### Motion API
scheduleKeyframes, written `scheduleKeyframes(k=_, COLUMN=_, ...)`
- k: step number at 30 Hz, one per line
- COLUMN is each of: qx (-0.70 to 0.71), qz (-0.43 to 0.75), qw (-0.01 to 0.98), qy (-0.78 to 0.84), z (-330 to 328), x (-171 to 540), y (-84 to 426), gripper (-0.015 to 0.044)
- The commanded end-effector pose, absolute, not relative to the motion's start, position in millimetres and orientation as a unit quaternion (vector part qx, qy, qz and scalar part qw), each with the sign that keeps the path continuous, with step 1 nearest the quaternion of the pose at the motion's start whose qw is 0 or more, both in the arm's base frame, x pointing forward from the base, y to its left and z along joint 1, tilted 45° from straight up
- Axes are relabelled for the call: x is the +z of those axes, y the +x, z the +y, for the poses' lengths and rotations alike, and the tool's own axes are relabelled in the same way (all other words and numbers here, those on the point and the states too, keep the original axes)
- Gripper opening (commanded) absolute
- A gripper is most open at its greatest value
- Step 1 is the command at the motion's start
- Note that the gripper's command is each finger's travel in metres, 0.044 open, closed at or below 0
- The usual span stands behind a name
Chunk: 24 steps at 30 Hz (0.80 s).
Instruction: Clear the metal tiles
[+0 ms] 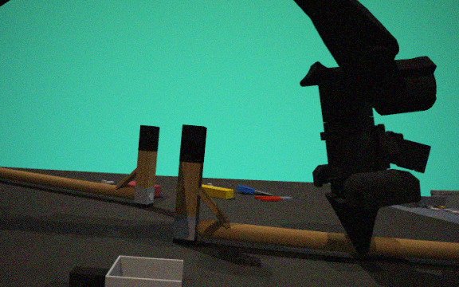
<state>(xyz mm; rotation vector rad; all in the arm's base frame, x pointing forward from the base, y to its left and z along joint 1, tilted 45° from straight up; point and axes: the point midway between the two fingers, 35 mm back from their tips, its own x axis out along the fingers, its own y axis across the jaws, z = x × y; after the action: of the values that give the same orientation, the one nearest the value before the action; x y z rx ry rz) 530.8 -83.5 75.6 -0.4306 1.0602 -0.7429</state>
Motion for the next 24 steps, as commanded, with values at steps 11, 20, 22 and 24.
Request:
scheduleKeyframes(k=11, qx=-0.342, qz=0.492, qw=0.775, qy=-0.198, z=-73.4, x=60.7, y=538.3, gripper=0.0000)
scheduleKeyframes(k=20, qx=-0.342, qz=0.492, qw=0.776, qy=-0.198, z=-67.5, x=55.1, y=541.8, gripper=0.0000)
scheduleKeyframes(k=22, qx=-0.342, qz=0.492, qw=0.776, qy=-0.198, z=-66.1, x=53.8, y=542.6, gripper=0.0000)
scheduleKeyframes(k=24, qx=-0.342, qz=0.492, qw=0.776, qy=-0.198, z=-64.8, x=52.5, y=543.4, gripper=0.0000)
